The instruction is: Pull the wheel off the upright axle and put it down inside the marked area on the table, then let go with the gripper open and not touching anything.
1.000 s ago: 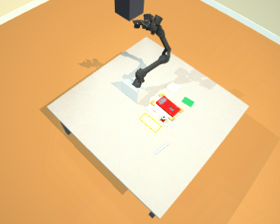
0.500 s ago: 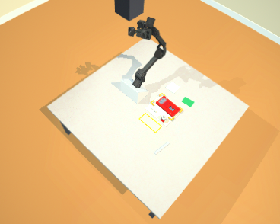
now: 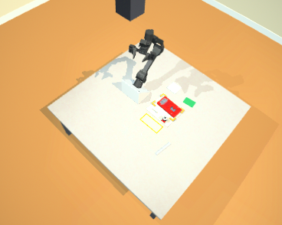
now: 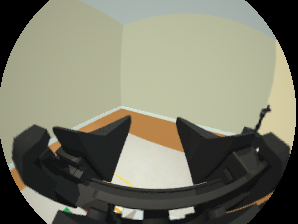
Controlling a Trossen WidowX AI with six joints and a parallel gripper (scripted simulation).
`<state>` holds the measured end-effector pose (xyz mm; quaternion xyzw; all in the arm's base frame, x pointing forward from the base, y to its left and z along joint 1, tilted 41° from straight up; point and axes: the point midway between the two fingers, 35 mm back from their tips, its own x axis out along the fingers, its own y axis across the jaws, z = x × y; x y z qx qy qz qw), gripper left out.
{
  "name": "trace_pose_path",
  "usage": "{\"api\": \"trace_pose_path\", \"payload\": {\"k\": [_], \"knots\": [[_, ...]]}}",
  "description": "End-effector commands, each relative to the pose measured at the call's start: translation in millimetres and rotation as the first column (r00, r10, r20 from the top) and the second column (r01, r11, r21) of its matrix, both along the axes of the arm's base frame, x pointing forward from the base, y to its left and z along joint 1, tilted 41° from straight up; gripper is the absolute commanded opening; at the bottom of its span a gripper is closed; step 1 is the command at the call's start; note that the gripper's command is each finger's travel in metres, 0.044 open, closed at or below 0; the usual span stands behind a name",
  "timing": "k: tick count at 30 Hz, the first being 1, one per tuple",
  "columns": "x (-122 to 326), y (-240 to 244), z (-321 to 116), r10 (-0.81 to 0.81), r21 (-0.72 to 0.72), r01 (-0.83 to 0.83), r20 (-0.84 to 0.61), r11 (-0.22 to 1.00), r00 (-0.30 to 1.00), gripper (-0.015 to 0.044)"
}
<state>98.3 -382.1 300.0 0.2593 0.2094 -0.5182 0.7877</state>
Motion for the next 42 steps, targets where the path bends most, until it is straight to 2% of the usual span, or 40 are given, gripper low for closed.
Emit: {"api": "trace_pose_path", "payload": {"k": [1,10,23,32,40,42], "knots": [[40,5,-35,0.143,0.097,-0.139,-0.033,0.986,0.989,0.0300],[124,39,-103,0.455,0.296,-0.422,-0.051,0.857,0.889,0.0300],[218,134,-186,0.783,0.538,-0.673,0.039,0.507,0.621,0.0300],[254,226,-244,0.930,0.670,-0.726,0.150,0.154,0.336,0.0300],[260,314,-289,0.954,0.740,-0.653,0.286,-0.163,0.086,0.0300],[259,328,-296,0.950,0.746,-0.632,0.309,-0.210,0.050,0.0300]]}}
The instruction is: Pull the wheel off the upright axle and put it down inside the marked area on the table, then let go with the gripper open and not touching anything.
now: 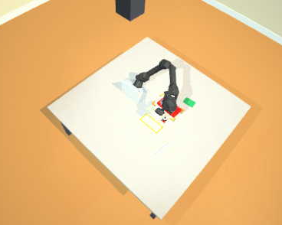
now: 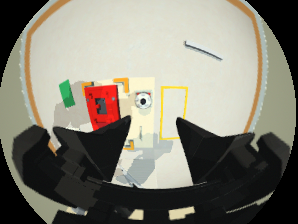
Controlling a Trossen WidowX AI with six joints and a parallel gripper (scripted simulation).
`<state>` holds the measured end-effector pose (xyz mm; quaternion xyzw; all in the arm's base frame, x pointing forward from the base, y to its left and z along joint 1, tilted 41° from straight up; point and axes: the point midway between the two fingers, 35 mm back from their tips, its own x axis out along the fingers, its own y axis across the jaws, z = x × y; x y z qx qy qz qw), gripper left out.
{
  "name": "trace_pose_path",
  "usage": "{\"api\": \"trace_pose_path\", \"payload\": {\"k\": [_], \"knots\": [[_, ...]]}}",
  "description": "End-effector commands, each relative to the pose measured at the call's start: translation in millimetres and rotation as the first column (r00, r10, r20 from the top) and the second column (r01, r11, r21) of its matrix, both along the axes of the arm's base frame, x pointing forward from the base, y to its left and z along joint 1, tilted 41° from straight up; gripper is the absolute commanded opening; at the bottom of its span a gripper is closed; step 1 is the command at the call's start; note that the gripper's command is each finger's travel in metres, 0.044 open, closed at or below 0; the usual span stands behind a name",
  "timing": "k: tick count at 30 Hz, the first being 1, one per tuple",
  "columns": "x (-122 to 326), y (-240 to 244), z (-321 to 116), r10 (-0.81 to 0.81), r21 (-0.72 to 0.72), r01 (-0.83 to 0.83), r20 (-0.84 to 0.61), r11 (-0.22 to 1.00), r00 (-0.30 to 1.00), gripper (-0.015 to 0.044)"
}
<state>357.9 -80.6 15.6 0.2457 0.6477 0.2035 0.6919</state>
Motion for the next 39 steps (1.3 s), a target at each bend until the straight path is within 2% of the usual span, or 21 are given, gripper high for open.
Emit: {"api": "trace_pose_path", "payload": {"k": [1,15,25,31,35,39], "knots": [[-1,28,-12,0.092,0.057,-0.090,-0.028,0.994,0.995,0.0300],[11,33,-13,0.092,0.057,-0.090,-0.027,0.994,0.995,0.0300],[11,72,-59,0.092,0.059,-0.090,-0.026,0.994,0.995,0.0300],[8,79,-67,0.092,0.060,-0.090,-0.026,0.994,0.995,0.0300],[8,77,-64,0.102,0.059,-0.100,-0.032,0.993,0.994,0.0195],[8,77,-64,0.102,0.059,-0.100,-0.032,0.993,0.994,0.0168]]}}
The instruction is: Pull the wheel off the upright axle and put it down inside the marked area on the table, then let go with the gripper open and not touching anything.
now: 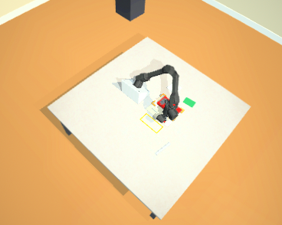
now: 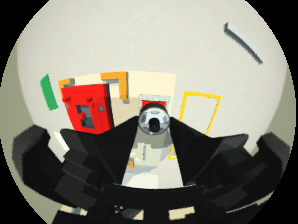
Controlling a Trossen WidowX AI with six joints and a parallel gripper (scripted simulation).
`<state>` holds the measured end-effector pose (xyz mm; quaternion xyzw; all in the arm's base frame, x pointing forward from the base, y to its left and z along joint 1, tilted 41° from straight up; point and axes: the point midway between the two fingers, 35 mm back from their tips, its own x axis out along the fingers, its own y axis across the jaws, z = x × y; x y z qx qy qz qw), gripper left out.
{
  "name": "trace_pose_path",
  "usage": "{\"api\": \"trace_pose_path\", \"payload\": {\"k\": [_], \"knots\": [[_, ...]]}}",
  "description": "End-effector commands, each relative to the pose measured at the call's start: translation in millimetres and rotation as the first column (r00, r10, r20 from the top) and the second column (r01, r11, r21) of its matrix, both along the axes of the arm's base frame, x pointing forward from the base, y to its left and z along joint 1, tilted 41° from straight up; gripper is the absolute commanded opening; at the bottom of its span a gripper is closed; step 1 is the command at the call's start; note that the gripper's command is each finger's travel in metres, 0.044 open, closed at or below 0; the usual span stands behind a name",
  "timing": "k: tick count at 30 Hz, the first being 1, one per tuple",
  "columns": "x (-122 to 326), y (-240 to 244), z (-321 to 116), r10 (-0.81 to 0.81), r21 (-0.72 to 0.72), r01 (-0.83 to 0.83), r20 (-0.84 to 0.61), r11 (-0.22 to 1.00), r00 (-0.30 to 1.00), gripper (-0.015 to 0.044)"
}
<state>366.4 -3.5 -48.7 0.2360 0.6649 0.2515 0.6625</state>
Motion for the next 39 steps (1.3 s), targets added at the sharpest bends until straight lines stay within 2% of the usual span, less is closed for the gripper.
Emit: {"api": "trace_pose_path", "payload": {"k": [1,4,9,10,39], "knots": [[-0.2,0.3,0.2,0.002,0.001,-0.002,-0.001,1.000,1.000,0.0162],[-0.2,0.3,0.2,0.002,0.001,-0.002,-0.001,1.000,1.000,0.0142],[-0.2,-0.2,0.8,0.002,0.001,-0.002,-0.001,1.000,1.000,0.0010],[-0.2,-0.4,1.0,0.002,0.001,-0.002,-0.001,1.000,1.000,0.0000],[0.3,-6.8,8.1,-0.001,0.000,0.001,0.001,1.000,1.000,0.0000]]}}
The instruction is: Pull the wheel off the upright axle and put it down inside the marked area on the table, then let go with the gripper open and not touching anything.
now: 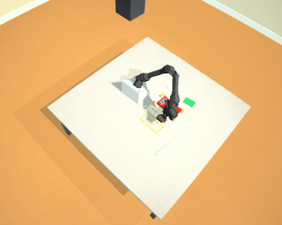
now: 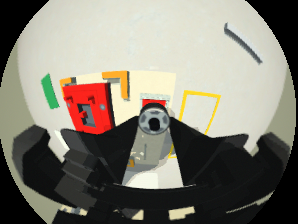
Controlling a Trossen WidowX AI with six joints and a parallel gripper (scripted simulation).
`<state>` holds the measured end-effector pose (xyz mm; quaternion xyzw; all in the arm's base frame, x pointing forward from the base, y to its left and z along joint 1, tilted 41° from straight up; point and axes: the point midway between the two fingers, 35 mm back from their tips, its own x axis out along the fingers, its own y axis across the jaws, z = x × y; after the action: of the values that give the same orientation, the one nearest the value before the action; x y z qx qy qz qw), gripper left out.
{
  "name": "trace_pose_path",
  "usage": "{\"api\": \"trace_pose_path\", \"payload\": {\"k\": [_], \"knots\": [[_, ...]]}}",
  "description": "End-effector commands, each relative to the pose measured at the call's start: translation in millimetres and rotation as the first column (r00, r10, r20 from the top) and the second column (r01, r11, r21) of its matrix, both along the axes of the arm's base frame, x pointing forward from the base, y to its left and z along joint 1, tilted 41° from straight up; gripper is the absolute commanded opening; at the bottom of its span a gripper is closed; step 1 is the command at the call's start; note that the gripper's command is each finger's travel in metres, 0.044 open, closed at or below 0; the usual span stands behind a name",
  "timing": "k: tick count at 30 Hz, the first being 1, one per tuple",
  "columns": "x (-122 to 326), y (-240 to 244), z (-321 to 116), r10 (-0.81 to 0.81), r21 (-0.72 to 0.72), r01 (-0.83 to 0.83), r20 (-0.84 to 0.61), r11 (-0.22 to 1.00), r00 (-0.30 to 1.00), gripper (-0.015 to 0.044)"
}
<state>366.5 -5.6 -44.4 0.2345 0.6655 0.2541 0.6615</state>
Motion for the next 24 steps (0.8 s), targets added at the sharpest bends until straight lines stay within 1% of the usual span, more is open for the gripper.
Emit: {"api": "trace_pose_path", "payload": {"k": [1,24], "knots": [[0.1,-5.0,4.0,-0.007,-0.001,0.007,0.001,1.000,1.000,0.0000],[0.3,-10.0,9.7,-0.009,-0.001,0.009,0.002,1.000,1.000,0.0000]]}}
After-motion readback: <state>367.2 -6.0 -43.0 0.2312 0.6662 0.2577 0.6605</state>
